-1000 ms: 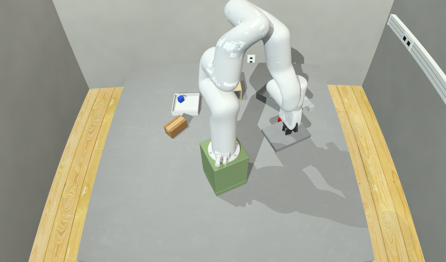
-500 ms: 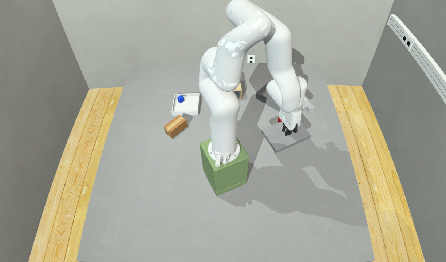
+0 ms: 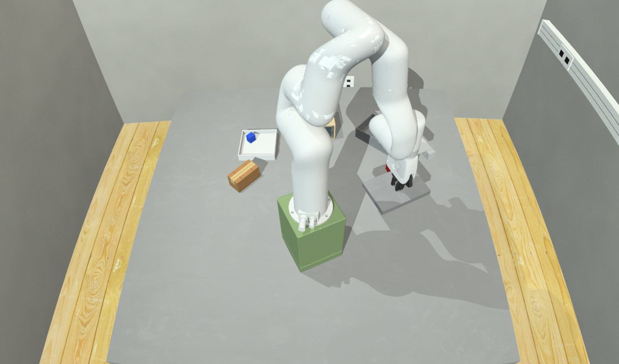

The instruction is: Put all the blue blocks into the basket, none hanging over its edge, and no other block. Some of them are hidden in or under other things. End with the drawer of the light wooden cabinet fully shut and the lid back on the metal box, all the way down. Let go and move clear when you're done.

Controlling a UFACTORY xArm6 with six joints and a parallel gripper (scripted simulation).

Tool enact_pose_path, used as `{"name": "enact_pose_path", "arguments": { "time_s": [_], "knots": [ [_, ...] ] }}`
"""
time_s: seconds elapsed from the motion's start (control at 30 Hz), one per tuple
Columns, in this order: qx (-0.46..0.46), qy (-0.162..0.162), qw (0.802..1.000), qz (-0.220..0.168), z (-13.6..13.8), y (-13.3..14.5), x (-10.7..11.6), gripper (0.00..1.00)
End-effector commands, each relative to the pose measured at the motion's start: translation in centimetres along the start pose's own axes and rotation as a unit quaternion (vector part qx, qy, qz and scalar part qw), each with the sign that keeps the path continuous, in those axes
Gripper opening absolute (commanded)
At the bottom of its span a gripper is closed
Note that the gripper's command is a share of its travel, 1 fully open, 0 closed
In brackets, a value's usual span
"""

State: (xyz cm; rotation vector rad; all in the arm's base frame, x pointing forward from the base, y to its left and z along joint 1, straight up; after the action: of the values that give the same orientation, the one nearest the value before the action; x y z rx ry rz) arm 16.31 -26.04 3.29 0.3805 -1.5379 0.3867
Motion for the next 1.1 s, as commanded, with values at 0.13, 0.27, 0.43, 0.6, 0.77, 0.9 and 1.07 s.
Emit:
{"name": "enact_pose_path", "arguments": {
  "time_s": [0.13,0.27,0.43,0.6,0.77,0.9,1.07],
  "knots": [
    [0.000,0.000,1.000,0.001,0.0,-0.1,-1.3,0.00],
    [0.000,0.000,1.000,0.001,0.0,-0.1,-2.0,0.00],
    [0.000,0.000,1.000,0.001,0.0,-0.1,-2.6,0.00],
    [0.000,0.000,1.000,0.001,0.0,-0.1,-3.7,0.00],
    [0.000,0.000,1.000,0.001,0.0,-0.1,-4.8,0.00],
    [0.000,0.000,1.000,0.001,0.0,-0.1,-5.2,0.00],
    [0.000,0.000,1.000,0.001,0.0,-0.1,-6.3,0.00]
  ]
}}
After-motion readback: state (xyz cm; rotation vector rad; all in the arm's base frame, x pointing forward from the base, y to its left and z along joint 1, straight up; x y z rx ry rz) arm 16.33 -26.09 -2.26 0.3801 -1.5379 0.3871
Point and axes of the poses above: the point where the finger pads meet when closed, its own x axis back along the fingers, its own z axis across the jaws, y = z × x, the point moved 8 cm from there along x, back along the fingers, and after that the axes turned 4 degrees about -x, right-handed, at the moved point
